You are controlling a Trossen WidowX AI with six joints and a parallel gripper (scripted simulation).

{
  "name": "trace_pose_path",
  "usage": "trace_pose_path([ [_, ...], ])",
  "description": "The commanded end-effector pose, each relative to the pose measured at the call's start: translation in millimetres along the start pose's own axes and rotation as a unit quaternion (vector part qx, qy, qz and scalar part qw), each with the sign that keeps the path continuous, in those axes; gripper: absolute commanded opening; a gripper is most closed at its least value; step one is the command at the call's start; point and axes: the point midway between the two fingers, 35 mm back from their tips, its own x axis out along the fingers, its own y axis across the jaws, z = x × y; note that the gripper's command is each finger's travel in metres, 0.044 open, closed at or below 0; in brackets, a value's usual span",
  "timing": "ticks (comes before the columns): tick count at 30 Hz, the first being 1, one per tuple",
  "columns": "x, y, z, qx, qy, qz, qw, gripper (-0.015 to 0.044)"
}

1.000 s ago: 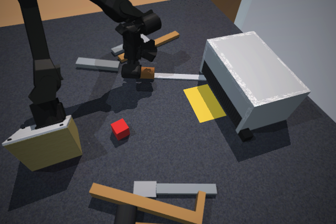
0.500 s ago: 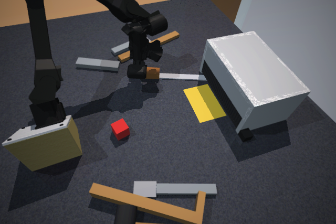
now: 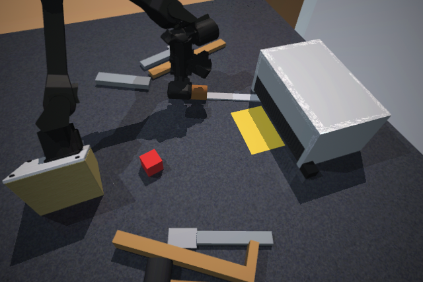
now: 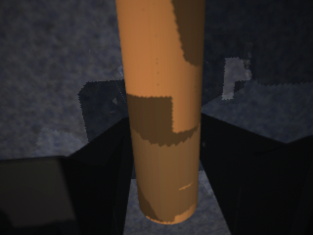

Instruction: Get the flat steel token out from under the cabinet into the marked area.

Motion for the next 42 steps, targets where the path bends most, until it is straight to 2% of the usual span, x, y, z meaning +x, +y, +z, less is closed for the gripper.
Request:
trace_pose_path([
  [1,-0.2,0.1,8.1,0.0,-0.001,0.001,1.0,0.0],
  [42,-0.7,-0.2,57.8,-0.001,-0.003,0.0,1.0,0.0],
])
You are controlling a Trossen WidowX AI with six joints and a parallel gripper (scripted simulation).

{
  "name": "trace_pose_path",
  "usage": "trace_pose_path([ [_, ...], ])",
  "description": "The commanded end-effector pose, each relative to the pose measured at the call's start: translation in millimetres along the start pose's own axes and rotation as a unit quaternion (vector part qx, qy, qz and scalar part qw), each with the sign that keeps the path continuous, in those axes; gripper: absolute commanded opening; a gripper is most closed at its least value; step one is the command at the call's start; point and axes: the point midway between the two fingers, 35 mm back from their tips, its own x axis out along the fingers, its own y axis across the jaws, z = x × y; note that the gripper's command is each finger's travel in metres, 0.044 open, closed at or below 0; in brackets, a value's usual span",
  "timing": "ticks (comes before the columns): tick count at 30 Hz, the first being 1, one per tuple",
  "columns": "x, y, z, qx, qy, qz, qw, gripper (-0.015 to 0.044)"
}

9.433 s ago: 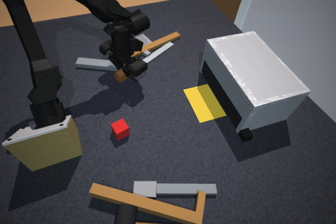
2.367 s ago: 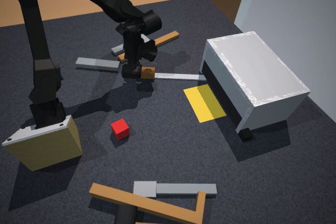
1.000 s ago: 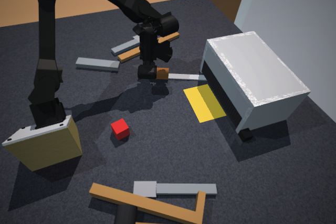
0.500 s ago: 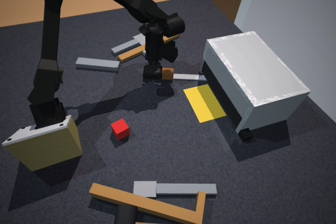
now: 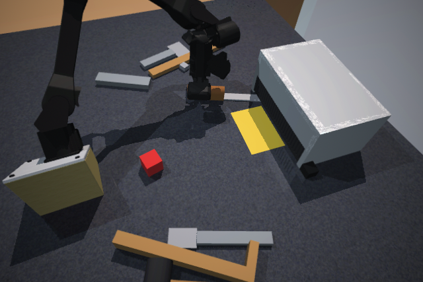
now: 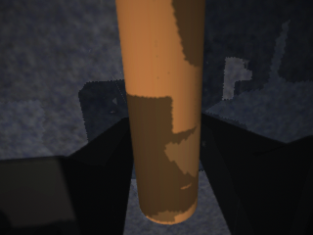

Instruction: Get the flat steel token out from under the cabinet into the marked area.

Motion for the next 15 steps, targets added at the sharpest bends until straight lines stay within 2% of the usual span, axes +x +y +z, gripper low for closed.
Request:
trace_pose_path([
  [1,-0.2,-0.4,7.5,0.0,-0.001,0.001,1.0,0.0],
  [15,-0.3,-1.2,23.4,-0.001,-0.002,0.001,1.0,0.0],
])
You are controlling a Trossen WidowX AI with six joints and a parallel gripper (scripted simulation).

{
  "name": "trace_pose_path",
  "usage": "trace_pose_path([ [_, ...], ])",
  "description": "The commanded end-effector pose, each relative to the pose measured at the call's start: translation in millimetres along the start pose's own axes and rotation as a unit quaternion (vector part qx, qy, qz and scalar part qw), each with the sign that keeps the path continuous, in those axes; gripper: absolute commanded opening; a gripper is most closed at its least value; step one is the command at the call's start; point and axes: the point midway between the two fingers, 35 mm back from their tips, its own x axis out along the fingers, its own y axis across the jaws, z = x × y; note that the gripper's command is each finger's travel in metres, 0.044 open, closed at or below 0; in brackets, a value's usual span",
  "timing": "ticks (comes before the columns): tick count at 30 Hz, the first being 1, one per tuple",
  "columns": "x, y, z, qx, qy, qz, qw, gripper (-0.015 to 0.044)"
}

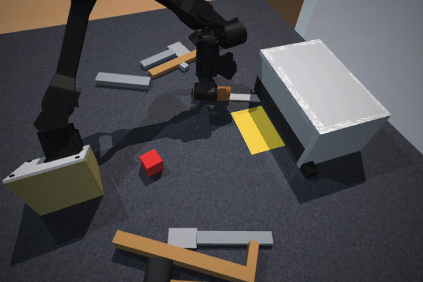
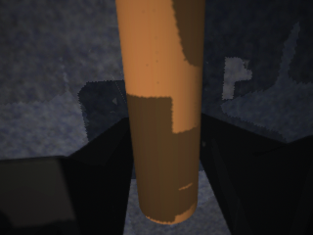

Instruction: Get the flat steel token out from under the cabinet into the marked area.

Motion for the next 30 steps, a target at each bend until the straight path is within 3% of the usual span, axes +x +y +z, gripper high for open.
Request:
trace_pose_path([
  [1,-0.2,-0.9,7.5,0.0,-0.001,0.001,1.0,0.0],
  [30,1.2,-24.2,10.2,0.0,-0.001,0.0,1.0,0.0],
])
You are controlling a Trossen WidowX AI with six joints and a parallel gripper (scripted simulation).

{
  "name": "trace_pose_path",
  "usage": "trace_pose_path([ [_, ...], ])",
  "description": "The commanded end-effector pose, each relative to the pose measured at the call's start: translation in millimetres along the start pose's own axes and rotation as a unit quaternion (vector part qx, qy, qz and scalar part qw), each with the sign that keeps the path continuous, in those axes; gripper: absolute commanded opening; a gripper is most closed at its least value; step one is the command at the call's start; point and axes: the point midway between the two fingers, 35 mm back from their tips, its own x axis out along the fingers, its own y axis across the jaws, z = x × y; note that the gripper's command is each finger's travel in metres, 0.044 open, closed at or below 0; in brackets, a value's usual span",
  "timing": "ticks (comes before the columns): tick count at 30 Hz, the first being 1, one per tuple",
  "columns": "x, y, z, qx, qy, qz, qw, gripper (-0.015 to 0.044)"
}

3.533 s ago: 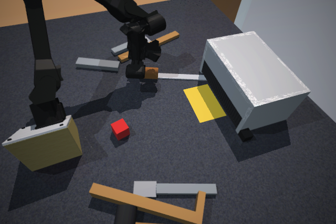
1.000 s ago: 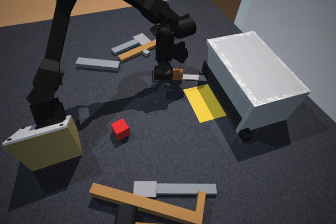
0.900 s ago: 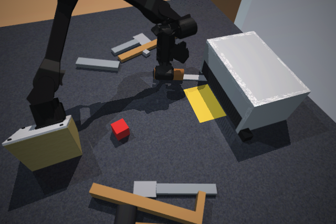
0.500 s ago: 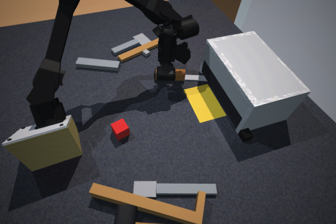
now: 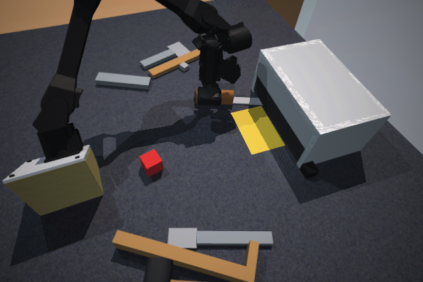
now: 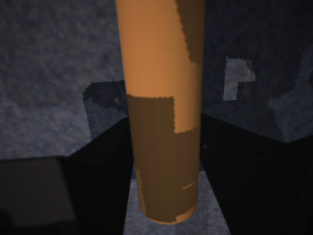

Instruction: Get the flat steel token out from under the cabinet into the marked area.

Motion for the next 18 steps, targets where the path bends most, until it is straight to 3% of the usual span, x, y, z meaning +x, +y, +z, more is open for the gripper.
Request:
trace_pose_path([
  [1,1.0,-9.2,0.4,0.003,-0.001,-0.006,1.0,0.0],
  [18,0.9,-23.2,0.2,0.003,-0.001,-0.006,1.0,0.0],
])
